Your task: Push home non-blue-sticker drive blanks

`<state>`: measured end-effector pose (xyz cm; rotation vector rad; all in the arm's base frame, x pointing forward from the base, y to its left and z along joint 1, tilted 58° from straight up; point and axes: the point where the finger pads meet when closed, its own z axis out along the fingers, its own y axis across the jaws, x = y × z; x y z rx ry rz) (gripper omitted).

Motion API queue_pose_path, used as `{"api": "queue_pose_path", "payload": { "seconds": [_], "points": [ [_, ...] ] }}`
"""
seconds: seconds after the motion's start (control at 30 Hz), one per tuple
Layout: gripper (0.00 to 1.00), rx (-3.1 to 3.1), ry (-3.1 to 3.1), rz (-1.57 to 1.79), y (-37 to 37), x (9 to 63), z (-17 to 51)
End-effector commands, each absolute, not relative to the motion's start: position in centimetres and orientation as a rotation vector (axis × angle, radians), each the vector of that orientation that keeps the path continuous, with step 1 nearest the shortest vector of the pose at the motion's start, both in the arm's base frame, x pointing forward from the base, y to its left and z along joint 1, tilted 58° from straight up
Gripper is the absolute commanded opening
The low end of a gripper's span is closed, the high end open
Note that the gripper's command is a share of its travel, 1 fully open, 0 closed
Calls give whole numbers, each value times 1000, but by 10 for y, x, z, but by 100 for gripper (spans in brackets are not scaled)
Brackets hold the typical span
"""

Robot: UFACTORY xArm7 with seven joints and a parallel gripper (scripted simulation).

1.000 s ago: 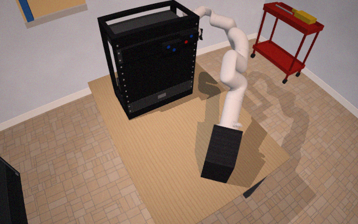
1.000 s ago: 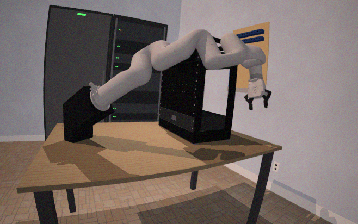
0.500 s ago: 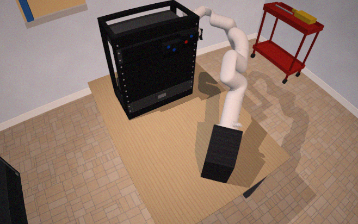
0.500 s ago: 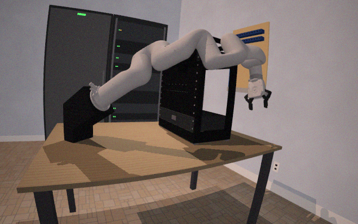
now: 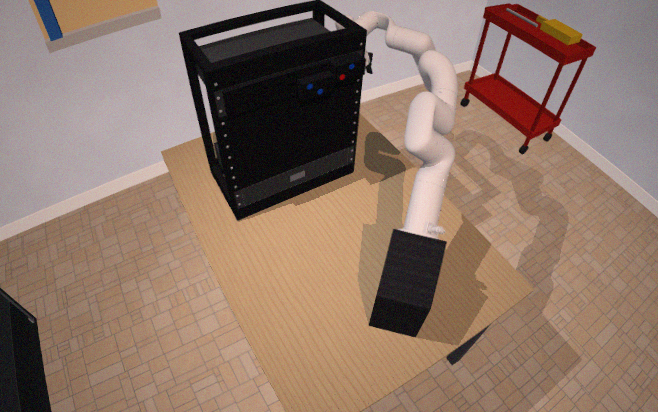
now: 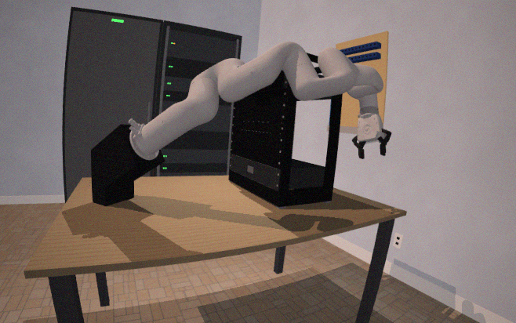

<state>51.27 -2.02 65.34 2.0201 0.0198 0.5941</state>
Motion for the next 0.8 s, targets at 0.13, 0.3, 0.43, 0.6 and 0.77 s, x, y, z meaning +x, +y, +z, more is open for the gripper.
{"api": "queue_pose_path", "payload": {
  "seconds": [0.13,0.3,0.43,0.6,0.77],
  "points": [
    [100,2020,20,600,-19,512,655],
    [100,2019,18,597,-20,512,655],
    [100,2019,17,595,-21,512,655],
    [100,2017,11,589,-24,512,654],
    [100,2015,2,579,-29,511,653]
  ]
}}
